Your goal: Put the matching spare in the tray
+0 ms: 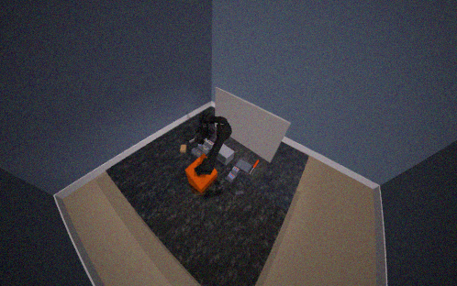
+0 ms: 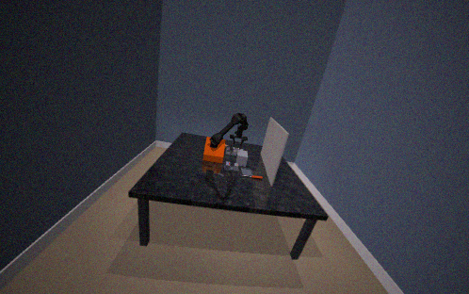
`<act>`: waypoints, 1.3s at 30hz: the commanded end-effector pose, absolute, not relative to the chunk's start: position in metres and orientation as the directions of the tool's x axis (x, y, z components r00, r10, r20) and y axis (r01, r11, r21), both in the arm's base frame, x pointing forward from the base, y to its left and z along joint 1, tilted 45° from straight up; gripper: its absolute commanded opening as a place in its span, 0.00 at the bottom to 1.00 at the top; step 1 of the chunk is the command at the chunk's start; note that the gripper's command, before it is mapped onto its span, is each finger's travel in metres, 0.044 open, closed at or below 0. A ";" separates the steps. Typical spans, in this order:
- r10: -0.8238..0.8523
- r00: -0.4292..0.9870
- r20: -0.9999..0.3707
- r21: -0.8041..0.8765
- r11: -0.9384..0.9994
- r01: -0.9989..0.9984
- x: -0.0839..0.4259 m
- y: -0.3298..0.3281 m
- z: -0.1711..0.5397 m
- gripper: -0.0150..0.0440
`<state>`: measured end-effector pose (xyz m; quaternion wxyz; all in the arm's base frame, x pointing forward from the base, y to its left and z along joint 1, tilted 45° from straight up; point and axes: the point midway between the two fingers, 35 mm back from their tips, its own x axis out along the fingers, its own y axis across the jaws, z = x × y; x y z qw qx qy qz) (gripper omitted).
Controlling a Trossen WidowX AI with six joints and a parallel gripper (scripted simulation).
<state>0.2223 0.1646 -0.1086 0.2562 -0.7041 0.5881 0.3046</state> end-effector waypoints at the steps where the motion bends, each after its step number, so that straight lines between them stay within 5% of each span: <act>1: -0.685 0.114 -0.719 0.015 -0.179 -0.984 0.219 0.149 -0.120 0.76; 39: -0.685 0.115 -0.719 0.015 -0.180 -0.984 0.227 0.114 -0.159 0.76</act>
